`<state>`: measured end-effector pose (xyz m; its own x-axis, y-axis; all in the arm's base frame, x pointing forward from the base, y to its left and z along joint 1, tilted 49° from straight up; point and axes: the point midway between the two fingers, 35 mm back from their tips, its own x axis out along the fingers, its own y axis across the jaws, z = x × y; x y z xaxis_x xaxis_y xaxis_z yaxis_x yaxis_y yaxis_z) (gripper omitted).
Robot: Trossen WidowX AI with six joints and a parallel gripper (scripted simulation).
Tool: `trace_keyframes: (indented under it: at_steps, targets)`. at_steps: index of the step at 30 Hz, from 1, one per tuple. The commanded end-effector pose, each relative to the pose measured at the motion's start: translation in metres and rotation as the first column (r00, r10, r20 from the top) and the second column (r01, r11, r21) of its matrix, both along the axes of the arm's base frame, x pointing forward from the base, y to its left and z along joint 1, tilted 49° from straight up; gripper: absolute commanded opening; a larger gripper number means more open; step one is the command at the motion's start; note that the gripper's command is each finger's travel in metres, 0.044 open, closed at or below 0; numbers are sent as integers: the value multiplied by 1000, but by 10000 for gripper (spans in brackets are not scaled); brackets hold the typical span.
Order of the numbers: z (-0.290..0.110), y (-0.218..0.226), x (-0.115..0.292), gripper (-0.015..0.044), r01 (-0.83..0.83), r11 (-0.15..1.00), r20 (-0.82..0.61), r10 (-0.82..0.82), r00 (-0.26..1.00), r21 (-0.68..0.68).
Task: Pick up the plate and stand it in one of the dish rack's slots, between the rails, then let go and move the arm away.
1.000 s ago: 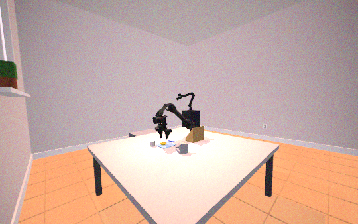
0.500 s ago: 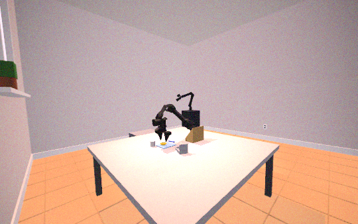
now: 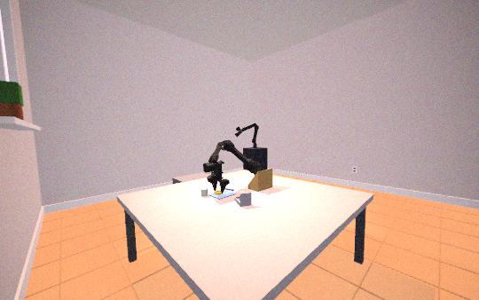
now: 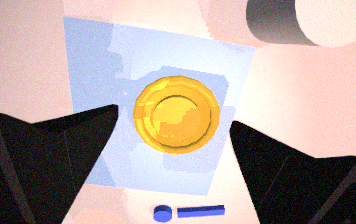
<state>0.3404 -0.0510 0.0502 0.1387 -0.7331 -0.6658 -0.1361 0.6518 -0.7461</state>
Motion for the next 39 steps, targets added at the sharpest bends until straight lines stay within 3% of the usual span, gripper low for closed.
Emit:
trace_keyframes:
  at_steps: [1,6,8,16,27,37,39]
  targets:
    - [-5,-6,0,400,-3,1000,-5,2,1000,-6]
    - [-9,-11,0,400,-2,1000,-4,2,1000,-7]
    - [-9,-11,0,348,-2,1000,-4,2,1000,-7]
    - [-9,-11,0,348,-2,1000,-4,2,1000,-7]
    - [-9,-11,0,274,-2,1000,-4,2,1000,-7]
    - [13,21,4,12,-15,1000,-13,15,1000,5]
    - [19,29,4,0,-17,1000,-15,18,1000,7]
